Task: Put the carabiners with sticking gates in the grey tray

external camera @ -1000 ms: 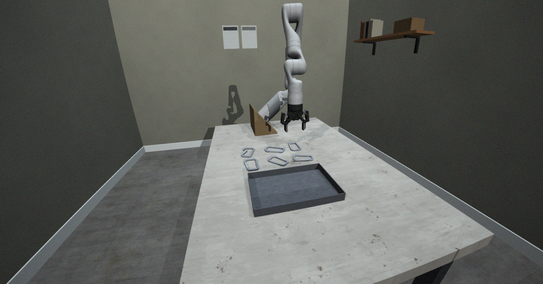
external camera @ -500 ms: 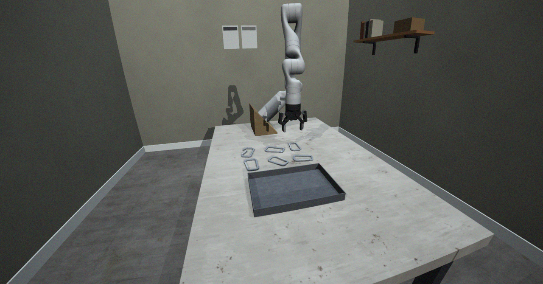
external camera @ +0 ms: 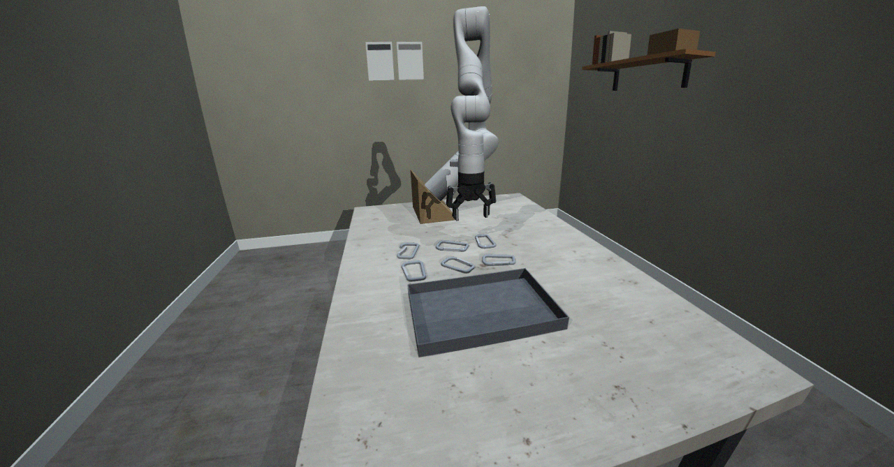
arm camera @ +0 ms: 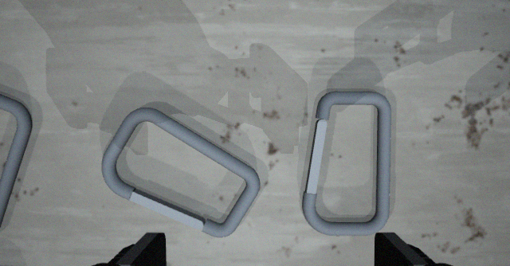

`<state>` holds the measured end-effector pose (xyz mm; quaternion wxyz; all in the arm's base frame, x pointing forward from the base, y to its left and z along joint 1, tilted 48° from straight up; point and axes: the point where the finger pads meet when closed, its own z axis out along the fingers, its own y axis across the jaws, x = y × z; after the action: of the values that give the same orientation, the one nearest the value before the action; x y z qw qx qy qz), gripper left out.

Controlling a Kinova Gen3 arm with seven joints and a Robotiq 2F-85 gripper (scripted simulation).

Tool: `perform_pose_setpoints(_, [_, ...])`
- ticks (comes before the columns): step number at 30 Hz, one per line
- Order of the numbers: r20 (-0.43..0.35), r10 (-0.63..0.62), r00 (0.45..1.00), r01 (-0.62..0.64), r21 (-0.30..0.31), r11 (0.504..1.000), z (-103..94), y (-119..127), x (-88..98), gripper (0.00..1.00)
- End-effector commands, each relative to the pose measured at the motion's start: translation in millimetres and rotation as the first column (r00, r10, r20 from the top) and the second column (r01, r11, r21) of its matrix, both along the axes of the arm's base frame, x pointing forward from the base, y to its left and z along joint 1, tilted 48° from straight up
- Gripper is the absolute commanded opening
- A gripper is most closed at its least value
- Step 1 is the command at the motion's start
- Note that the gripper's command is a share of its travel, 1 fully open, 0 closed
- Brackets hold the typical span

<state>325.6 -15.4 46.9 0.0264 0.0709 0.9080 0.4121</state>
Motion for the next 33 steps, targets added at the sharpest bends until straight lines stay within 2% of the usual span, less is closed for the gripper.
perform_pose_setpoints(1, [-0.007, -0.01, 1.0, 0.01, -0.003, 1.0, -35.7, -42, 20.6, 1.0])
perform_pose_setpoints(14, [-0.007, -0.01, 1.0, 0.01, -0.003, 1.0, -35.7, -42, 20.6, 1.0])
perform_pose_setpoints(15, [-0.014, -0.016, 1.0, 0.016, -0.006, 1.0, -72.7, -85, 41.0, 1.0])
perform_pose_setpoints(31, [-0.014, -0.016, 1.0, 0.016, -0.006, 1.0, -72.7, -85, 41.0, 1.0])
perform_pose_setpoints(32, [-0.022, -0.021, 1.0, 0.021, -0.005, 1.0, -110.0, -127, 62.2, 1.0])
perform_pose_setpoints(33, [-0.022, -0.021, 1.0, 0.021, -0.005, 1.0, -110.0, -127, 62.2, 1.0])
